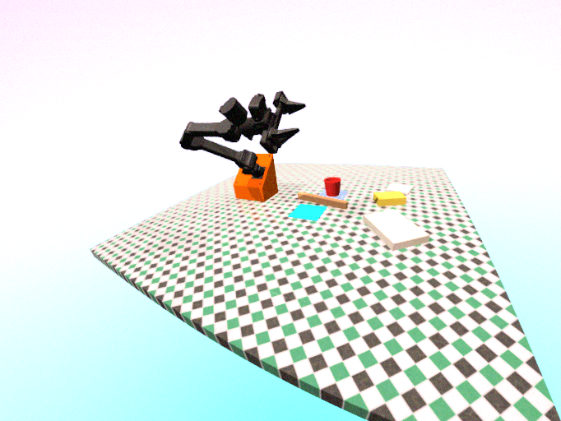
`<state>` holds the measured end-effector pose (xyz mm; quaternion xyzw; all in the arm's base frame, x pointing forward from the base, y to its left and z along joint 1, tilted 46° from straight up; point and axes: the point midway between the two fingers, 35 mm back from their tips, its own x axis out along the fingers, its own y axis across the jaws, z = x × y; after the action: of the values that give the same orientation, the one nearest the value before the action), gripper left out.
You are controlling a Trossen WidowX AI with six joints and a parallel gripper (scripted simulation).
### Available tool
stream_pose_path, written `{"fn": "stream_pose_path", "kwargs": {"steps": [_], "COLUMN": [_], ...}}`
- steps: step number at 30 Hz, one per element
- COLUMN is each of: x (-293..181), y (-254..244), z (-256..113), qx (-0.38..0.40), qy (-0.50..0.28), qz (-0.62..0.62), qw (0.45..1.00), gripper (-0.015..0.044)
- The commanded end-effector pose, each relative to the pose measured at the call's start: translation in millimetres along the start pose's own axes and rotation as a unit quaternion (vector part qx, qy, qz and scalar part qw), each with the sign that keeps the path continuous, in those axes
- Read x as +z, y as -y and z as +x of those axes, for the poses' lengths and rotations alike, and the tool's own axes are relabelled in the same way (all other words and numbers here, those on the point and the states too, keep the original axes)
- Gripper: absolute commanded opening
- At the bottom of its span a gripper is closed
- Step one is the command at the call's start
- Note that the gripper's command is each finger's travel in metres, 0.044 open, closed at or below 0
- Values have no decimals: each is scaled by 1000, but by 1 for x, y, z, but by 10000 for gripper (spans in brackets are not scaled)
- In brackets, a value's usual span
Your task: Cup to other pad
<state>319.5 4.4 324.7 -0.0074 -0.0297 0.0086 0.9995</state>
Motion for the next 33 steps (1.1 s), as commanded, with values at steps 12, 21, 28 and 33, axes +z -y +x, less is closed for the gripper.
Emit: {"fn": "stream_pose_path", "kwargs": {"steps": [12,21,28,33], "x": [-164,-284,-349,-370], "y": [-36,-58,-64,-64], "z": [51,26,-19,-40], "qx": [-123,-339,-505,-569], "qy": [-330,-480,-485,-454], "qz": [219,230,145,85], "qw": [910,776,699,680], "gripper": [148,148,148,148]}}
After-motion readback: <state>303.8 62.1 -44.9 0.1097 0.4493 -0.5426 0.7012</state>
